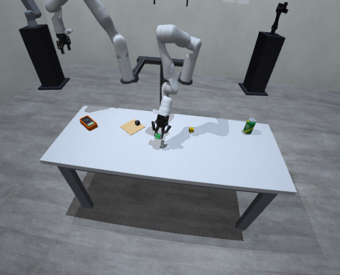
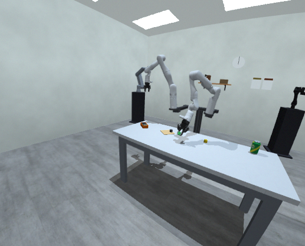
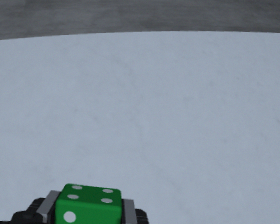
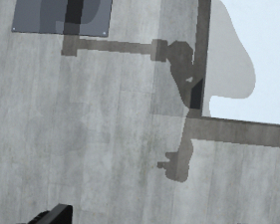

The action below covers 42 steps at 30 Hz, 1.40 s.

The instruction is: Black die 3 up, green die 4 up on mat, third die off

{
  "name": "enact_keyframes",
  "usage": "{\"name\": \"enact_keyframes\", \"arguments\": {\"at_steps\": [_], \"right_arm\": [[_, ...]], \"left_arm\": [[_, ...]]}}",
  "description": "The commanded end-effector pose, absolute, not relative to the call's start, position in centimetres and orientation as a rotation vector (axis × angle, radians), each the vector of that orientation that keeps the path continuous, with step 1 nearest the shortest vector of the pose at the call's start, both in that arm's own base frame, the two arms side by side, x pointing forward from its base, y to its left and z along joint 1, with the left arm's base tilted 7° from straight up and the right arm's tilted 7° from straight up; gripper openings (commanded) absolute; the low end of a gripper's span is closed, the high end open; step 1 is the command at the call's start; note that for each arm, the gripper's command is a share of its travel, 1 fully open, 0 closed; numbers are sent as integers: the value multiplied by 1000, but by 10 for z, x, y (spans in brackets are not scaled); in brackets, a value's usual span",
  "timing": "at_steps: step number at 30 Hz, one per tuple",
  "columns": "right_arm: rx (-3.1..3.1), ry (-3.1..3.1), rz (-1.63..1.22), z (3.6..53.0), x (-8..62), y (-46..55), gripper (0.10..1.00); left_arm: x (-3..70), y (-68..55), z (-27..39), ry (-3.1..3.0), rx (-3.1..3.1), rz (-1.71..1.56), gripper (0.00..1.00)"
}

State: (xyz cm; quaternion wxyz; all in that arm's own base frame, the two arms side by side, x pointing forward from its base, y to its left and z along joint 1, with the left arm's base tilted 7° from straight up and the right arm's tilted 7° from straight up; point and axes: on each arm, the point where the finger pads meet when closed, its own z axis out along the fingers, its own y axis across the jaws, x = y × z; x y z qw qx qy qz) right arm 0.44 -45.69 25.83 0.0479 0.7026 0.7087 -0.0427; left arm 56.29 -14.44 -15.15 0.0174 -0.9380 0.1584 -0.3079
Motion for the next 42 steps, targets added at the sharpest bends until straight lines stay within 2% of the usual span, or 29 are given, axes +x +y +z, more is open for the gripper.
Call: {"name": "enact_keyframes", "arguments": {"at_steps": [1, 24, 42], "right_arm": [[2141, 2160, -132, 259, 4, -457, 1000], [2141, 2160, -132, 259, 4, -457, 1000], [2141, 2160, -132, 259, 4, -457, 1000]], "left_arm": [[563, -145, -152, 493, -2889, -1068, 336], [562, -145, -153, 495, -2738, -1510, 336], [561, -145, -153, 495, -2689, -1616, 336]]}}
